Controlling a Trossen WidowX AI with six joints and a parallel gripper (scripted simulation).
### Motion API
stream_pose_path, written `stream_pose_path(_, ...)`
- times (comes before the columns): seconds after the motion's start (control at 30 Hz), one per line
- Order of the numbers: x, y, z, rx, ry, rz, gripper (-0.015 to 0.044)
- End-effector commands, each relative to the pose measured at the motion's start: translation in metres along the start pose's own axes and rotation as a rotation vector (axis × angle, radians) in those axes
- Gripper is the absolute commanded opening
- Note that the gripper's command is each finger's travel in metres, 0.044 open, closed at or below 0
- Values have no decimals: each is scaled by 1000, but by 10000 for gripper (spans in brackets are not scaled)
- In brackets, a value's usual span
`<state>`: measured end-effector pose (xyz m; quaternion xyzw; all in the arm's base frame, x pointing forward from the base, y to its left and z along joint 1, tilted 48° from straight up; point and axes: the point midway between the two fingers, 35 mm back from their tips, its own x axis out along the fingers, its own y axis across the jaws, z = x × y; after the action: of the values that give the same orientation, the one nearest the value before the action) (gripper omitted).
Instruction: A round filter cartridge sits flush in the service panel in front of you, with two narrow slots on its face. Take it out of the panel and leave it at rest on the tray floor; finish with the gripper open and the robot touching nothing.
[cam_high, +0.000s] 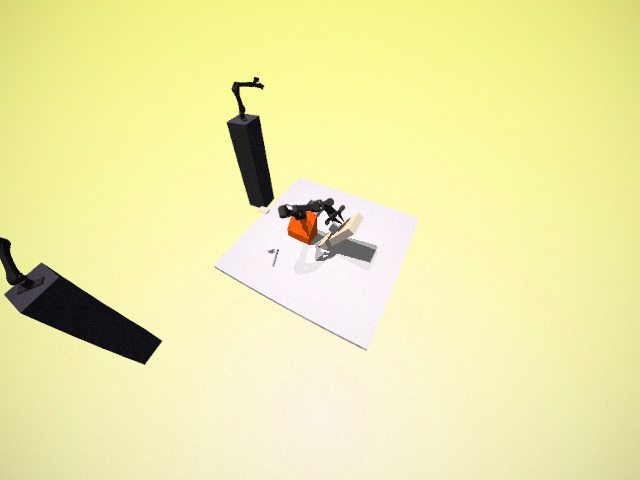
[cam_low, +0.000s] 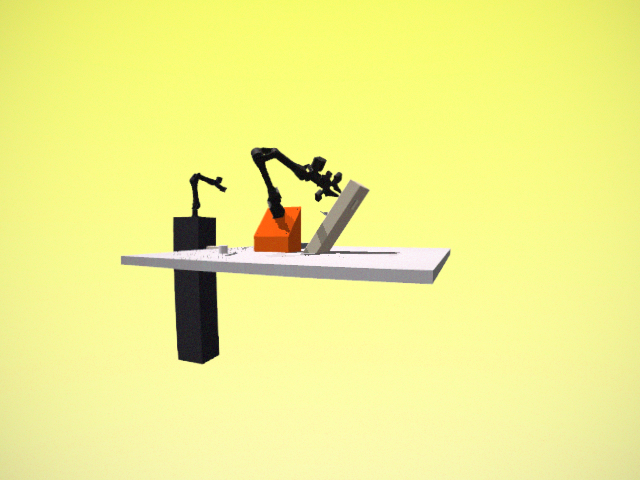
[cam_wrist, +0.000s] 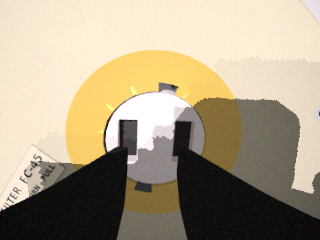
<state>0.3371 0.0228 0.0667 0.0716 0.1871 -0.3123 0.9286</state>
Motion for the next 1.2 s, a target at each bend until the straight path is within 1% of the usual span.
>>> stream_pose_path(0.0,6,-1,-2,-9,4,3,93)
stream_pose_path(0.23,15,-2,-2,-11,0,4,93)
stream_pose_path(1.17,15,0,-1,-10,0,4,93)
